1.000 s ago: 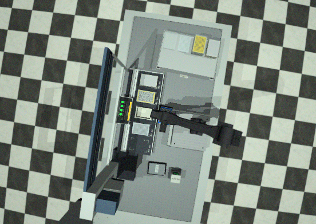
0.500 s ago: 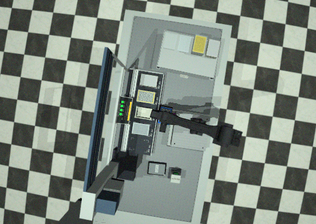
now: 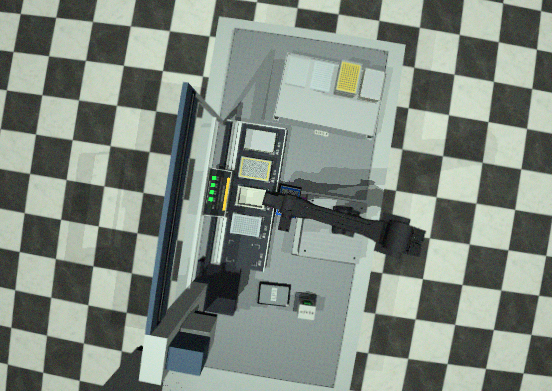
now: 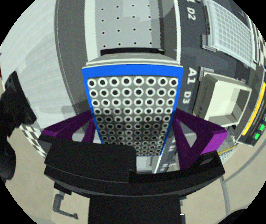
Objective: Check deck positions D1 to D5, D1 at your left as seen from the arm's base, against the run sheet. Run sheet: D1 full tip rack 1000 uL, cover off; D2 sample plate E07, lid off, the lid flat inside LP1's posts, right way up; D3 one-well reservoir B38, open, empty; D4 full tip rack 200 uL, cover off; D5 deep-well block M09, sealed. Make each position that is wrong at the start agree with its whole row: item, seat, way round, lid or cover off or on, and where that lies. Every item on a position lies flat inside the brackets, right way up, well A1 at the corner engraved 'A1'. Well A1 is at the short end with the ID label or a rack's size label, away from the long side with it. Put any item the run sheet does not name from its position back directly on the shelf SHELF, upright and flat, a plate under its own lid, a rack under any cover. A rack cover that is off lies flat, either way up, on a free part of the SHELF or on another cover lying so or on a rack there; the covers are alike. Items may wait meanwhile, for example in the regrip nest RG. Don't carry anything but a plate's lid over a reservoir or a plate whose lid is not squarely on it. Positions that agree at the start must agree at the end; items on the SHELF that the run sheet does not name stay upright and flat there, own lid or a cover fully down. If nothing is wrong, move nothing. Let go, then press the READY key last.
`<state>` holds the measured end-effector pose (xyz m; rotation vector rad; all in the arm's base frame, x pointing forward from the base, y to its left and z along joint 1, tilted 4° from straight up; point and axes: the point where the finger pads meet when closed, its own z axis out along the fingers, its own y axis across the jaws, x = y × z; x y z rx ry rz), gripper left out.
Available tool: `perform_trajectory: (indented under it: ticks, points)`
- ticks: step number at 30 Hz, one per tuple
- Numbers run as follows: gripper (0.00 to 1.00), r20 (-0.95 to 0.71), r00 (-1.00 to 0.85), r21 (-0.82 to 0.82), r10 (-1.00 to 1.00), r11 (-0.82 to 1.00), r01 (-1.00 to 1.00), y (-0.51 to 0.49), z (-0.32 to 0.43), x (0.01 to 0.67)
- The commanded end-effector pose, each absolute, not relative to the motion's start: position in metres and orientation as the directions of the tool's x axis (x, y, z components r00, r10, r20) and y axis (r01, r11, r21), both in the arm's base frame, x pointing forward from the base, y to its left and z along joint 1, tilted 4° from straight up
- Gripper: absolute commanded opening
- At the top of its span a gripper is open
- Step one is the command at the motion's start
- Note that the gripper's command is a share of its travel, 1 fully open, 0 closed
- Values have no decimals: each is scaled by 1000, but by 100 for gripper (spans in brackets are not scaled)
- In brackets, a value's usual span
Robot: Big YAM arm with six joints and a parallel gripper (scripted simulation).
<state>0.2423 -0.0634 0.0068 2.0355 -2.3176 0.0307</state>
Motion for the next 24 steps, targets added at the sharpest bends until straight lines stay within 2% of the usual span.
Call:
perform_trajectory:
  ticks: [1, 15, 16, 24]
  points:
    - [100, 58, -132, -28, -989, 131, -991, -68, 29, 266]
    - [100, 58, -132, -31, -990, 130, -991, -65, 51, 267]
    - [100, 55, -127, 8, -990, 127, -992, -63, 42, 259]
    - [100, 58, -129, -33, -990, 128, -991, -63, 67, 267]
